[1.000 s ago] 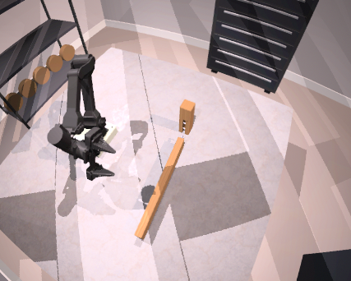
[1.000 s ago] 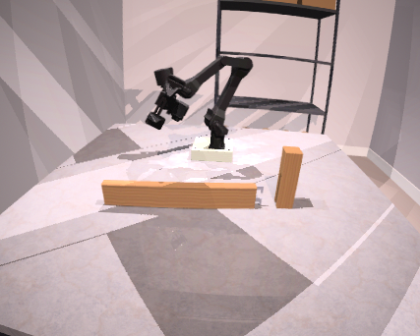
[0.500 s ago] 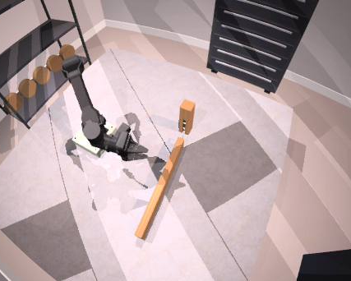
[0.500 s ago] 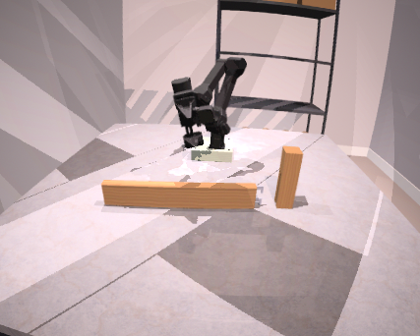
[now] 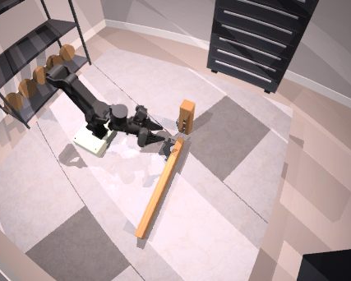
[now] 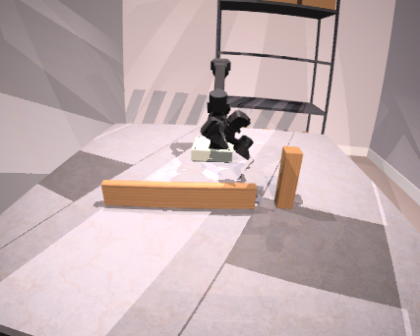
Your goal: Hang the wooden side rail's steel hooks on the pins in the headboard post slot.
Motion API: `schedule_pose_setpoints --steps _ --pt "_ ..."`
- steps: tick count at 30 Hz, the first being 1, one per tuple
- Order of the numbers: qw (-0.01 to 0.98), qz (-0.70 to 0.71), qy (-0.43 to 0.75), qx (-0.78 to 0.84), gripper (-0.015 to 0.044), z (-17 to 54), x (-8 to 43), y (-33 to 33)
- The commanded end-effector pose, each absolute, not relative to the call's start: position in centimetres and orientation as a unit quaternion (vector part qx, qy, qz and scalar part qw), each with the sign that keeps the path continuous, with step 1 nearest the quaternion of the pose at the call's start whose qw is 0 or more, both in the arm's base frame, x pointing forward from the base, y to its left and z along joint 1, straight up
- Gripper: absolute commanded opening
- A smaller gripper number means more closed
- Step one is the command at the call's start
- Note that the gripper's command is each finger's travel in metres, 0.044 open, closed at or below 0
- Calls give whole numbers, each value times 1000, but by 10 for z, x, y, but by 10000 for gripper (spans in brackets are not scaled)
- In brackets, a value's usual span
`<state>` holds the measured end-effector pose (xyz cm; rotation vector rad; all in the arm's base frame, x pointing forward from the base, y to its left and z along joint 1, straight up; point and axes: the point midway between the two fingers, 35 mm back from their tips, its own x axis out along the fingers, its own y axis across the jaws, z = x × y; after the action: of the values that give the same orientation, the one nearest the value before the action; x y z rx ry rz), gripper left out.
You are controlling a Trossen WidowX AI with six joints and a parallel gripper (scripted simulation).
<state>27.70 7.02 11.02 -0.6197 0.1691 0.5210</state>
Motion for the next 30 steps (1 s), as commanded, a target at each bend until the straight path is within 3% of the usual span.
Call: schedule_pose_setpoints --steps 1,7,30 --pt "936 261 123 -201 440 93 257 100" --pt "946 263 168 -84 440 76 230 129" --pt "946 263 169 -81 440 75 229 130"
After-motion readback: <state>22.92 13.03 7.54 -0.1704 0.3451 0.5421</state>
